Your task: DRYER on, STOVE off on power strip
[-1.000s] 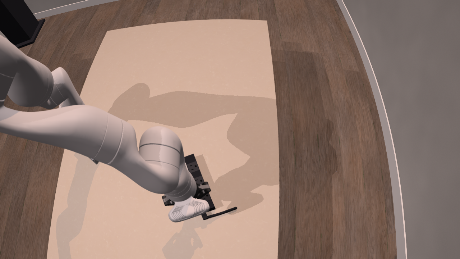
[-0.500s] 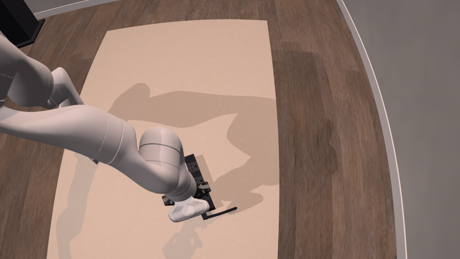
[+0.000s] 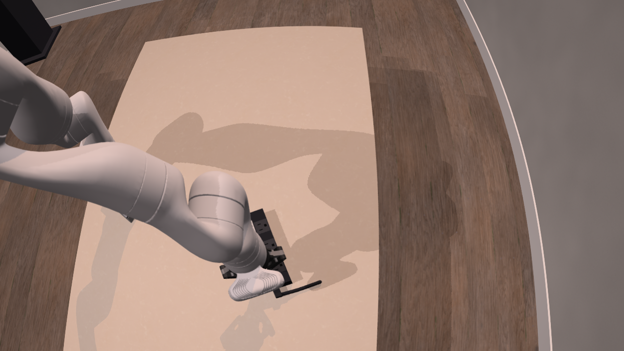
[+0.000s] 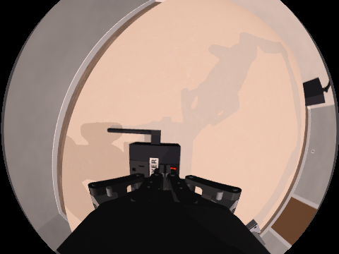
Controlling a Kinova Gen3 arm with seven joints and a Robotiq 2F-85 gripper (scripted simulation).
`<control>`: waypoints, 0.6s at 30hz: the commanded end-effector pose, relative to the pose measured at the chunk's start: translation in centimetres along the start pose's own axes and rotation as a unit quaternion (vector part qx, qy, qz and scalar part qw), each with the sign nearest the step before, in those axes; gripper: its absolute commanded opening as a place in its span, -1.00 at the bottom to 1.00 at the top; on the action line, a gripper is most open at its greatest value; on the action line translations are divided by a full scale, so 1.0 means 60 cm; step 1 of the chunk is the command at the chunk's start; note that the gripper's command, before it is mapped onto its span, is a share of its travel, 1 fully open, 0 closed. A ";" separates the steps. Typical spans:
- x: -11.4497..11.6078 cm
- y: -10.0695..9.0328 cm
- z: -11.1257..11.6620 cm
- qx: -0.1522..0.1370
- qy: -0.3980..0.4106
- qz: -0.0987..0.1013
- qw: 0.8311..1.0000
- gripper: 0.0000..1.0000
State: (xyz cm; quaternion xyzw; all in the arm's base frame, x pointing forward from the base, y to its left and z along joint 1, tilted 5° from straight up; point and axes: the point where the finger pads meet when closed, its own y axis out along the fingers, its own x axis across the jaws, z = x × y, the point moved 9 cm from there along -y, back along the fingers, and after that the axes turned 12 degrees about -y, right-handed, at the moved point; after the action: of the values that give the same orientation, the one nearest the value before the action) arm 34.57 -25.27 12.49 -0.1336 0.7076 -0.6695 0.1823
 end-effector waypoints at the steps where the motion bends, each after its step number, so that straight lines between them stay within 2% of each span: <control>1: 0.003 0.004 0.000 0.001 -0.003 -0.003 1.000 -1.00; 13: 0.003 0.004 0.000 0.001 -0.003 -0.002 1.000 -1.00; 18: 0.006 -0.009 0.001 0.000 -0.001 -0.006 1.000 -1.00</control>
State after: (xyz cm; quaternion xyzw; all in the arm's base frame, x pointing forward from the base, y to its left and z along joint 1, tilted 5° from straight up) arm 34.41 -25.29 12.58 -0.1362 0.7078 -0.6694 0.1799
